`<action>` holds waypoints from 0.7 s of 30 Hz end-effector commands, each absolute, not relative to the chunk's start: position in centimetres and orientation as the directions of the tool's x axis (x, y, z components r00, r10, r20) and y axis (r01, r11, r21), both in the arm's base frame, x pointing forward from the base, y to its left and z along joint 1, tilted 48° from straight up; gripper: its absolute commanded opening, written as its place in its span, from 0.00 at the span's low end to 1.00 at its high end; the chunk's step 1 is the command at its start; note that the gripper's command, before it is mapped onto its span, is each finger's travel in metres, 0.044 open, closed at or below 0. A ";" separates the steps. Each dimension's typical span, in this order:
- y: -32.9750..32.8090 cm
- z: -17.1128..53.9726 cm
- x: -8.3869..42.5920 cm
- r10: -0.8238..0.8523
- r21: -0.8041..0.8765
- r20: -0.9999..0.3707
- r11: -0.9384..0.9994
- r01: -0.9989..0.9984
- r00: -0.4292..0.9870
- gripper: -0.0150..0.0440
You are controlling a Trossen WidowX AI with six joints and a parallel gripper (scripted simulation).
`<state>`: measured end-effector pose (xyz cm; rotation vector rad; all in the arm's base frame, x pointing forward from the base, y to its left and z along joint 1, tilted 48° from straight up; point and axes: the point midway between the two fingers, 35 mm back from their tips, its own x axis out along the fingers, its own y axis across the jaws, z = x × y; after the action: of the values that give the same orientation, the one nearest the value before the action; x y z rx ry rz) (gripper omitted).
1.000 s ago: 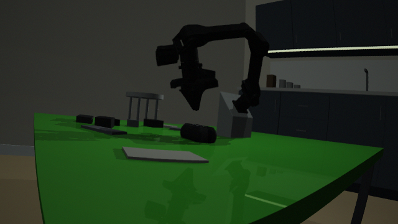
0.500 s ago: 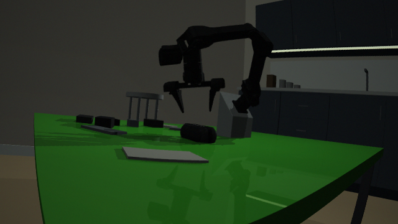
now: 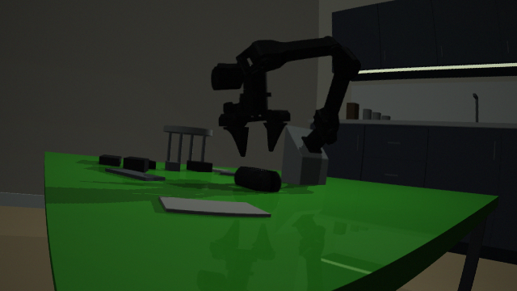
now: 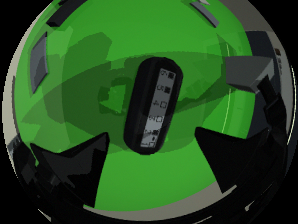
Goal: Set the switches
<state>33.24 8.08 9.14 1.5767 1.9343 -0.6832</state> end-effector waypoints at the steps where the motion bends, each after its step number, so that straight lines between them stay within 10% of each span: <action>1: 8.6 10.0 33.1 0.711 0.291 -0.693 0.428 0.856 -0.120 1.00; 21: 9.9 11.0 32.6 0.728 0.699 -0.685 0.644 -0.311 -0.032 1.00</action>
<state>32.87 9.33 9.82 0.7619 1.6360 0.5018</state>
